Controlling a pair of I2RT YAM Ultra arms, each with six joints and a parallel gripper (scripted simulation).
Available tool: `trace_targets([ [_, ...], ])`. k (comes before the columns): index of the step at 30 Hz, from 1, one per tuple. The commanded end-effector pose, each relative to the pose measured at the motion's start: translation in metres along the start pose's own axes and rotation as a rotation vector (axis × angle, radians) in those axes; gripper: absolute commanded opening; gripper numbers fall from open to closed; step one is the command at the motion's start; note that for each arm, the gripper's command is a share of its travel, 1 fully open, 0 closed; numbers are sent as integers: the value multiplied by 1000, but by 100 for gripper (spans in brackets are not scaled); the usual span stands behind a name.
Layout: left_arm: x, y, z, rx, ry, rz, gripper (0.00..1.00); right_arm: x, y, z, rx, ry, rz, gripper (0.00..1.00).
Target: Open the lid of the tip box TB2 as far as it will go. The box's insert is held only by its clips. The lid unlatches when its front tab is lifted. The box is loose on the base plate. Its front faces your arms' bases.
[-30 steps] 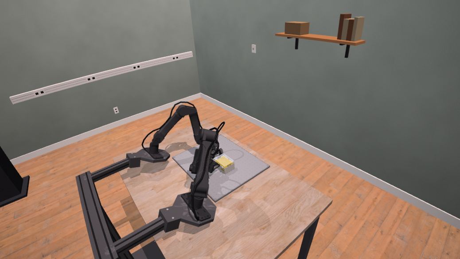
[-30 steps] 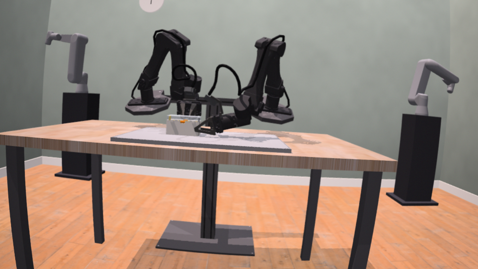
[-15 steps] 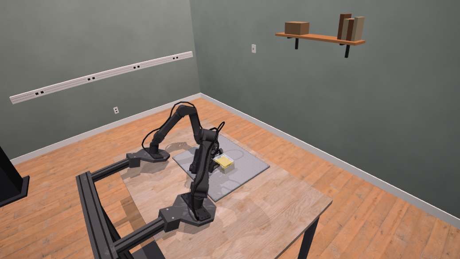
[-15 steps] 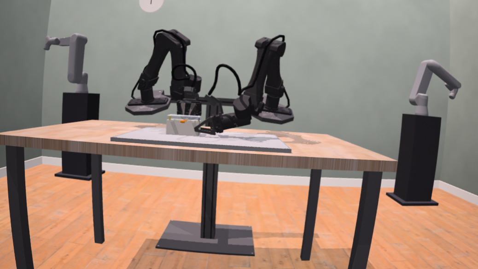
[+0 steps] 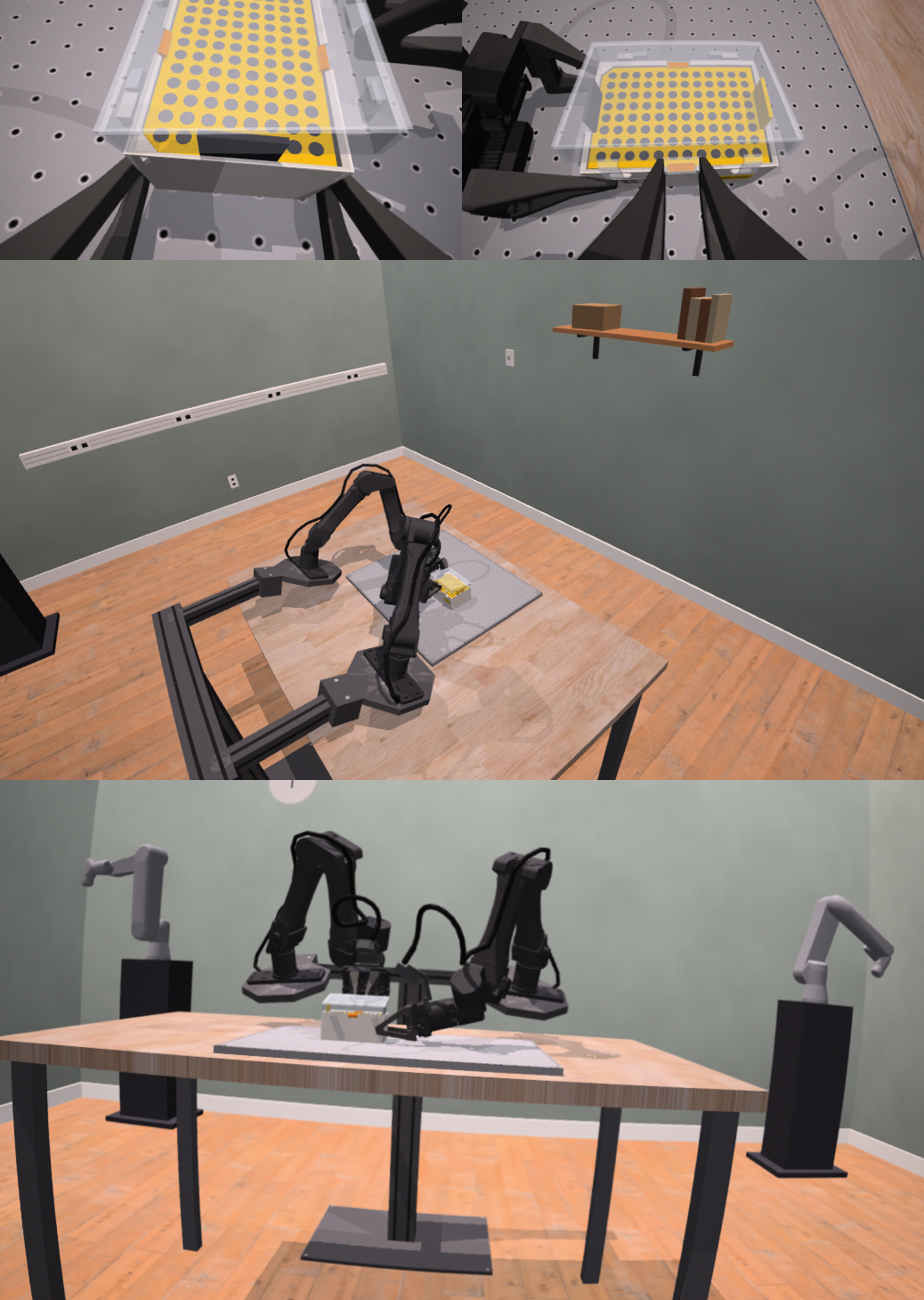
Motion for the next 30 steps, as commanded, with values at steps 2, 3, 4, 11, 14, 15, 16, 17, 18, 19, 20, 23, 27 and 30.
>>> trace_targets([
  [2, -9, -1, 3, 6, -30, -24, 84, -6, 5, 0, 5, -13, -4, 12],
  [3, -9, -1, 3, 6, -30, -24, 84, -6, 5, 0, 5, -13, -4, 12],
  [4, -9, -1, 3, 6, -30, -24, 84, -6, 5, 0, 5, -13, -4, 12],
  [11, -9, -1, 3, 6, -30, -24, 84, -13, 4, 4, -7, -28, 7, 12],
  [14, -9, -1, 3, 6, -30, -24, 84, -20, 2, 3, -8, -30, 49, 12],
  [15, -9, -1, 3, 6, -30, -24, 84, -24, 2, 5, -20, -30, 70, 12],
  [16, -9, -1, 3, 6, -30, -24, 84, -27, 2, 5, -23, -30, 93, 12],
  [17, -9, -1, 3, 6, -30, -24, 84, -31, 2, 5, -27, -30, 117, 12],
  [18, -9, -1, 3, 6, -30, -24, 84, -36, 2, 5, -30, -30, 143, 12],
  [19, -9, -1, 3, 6, -30, -24, 84, -40, 1, 3, -28, -31, 169, 12],
  [20, -9, -1, 3, 6, -30, -24, 84, -46, 1, 2, -30, -45, 188, 12],
  [23, -9, -1, 3, 6, -30, -24, 84, -50, 1, 1, -31, -42, 216, 12],
  [27, -9, -1, 3, 6, -30, -24, 84, -68, 1, -2, -40, -66, 290, 12],
  [30, -9, -1, 3, 6, -30, -24, 84, -73, 2, -5, -40, -42, 352, 12],
])
Point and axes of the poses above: on each arm, the point where the finger pads meet when closed, its own y axis back along the fingers, its own z axis across the jaws, x = y × z, the point moved 7 cm from there along y, back along the fingers, and after that the axes turned 5 degrees about y, right-handed, at the moved point
